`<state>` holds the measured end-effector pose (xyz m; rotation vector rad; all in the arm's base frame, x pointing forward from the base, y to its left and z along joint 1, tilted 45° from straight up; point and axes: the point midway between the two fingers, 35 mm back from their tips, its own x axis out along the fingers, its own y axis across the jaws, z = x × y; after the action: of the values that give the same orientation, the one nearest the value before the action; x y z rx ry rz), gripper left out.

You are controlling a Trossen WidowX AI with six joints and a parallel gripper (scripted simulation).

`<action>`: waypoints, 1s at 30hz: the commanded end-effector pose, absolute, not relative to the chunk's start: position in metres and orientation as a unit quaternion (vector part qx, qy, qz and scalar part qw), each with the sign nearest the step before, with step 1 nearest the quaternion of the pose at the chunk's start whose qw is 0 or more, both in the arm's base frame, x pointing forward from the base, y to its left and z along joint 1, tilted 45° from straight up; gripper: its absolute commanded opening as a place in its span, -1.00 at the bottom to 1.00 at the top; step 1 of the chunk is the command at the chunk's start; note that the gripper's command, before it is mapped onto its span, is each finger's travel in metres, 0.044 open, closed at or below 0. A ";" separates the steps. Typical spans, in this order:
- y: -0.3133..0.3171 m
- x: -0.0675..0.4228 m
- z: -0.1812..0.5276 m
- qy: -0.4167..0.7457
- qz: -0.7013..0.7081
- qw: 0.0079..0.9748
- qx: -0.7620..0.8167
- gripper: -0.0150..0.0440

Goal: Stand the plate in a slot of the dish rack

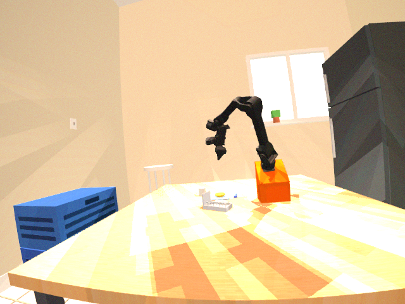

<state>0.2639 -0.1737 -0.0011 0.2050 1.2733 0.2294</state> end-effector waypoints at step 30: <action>-0.032 0.286 -0.115 0.637 0.255 0.672 0.278 0.86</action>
<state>0.2845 -0.0364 -0.1060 0.6160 1.4488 0.5866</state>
